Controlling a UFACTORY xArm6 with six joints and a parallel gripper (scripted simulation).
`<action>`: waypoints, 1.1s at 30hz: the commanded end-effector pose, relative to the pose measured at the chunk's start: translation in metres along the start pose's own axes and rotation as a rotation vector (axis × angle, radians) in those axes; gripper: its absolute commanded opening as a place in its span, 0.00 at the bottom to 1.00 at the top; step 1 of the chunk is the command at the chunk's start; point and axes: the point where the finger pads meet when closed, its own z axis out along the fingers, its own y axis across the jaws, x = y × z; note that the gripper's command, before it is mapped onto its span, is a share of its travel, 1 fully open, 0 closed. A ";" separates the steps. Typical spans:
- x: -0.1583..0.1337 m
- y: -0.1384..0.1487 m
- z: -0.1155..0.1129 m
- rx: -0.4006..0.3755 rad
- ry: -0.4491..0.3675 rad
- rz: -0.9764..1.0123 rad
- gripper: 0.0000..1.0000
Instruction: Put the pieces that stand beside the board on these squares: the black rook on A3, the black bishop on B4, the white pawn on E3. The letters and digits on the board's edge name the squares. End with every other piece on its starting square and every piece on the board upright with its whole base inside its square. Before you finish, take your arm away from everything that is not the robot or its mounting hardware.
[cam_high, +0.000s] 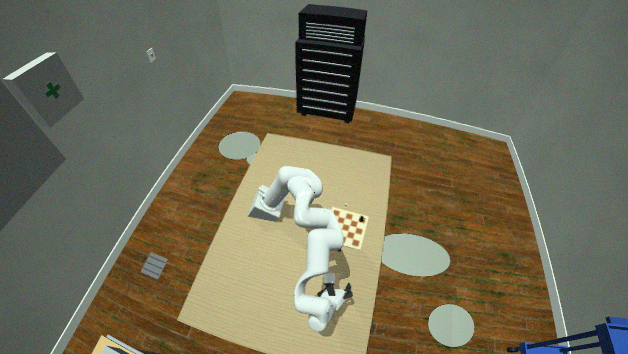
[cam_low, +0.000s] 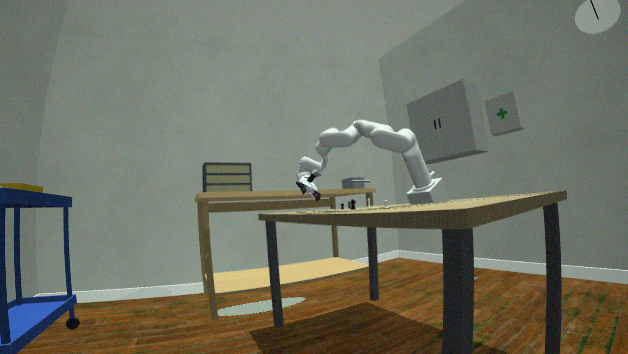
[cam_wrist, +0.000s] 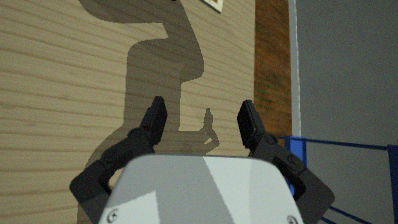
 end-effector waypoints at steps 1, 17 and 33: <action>0.013 -0.001 0.024 -0.017 0.149 0.159 1.00; 0.046 -0.008 0.065 0.032 0.439 0.493 1.00; 0.048 -0.008 0.067 0.038 0.455 0.511 1.00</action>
